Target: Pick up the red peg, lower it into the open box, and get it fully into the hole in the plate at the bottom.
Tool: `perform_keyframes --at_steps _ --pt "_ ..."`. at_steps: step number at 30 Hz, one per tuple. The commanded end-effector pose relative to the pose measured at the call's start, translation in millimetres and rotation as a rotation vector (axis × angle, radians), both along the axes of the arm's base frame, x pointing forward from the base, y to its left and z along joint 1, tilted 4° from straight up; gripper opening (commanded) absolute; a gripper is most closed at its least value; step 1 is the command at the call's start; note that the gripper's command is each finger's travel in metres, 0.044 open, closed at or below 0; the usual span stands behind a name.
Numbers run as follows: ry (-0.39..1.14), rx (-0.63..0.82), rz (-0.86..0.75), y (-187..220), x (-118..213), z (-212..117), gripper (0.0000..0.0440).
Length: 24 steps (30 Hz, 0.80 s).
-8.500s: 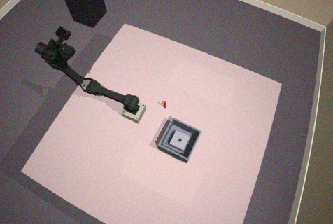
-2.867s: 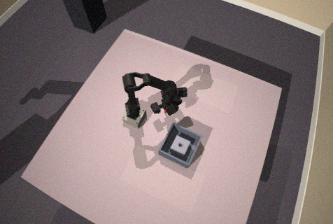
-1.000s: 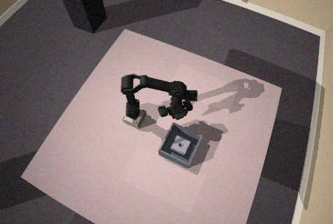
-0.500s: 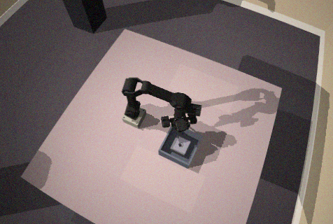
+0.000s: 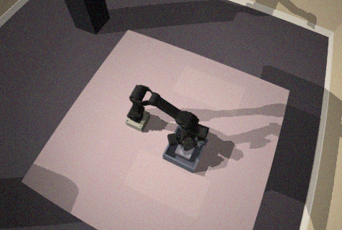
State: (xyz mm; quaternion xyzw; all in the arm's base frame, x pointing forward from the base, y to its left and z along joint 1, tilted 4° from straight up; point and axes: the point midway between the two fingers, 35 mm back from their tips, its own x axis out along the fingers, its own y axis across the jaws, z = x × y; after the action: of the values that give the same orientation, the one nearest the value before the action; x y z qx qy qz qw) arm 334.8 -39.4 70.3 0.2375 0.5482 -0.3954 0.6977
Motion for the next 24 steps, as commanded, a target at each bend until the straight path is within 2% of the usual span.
perform_keyframes --at_steps 1,4,6,12,15,24 --pt "0.008 0.027 0.035 -10 8 -12 0.0000" --pt "0.020 0.049 0.065 -12 10 -22 0.0000" --pt "0.035 0.066 0.085 -13 9 -29 0.0015" --pt "0.074 0.110 0.120 -14 9 -48 0.0150" --pt "0.072 0.117 0.142 -20 15 -48 0.0167" --pt "0.044 0.171 0.149 -27 43 -35 0.0393"
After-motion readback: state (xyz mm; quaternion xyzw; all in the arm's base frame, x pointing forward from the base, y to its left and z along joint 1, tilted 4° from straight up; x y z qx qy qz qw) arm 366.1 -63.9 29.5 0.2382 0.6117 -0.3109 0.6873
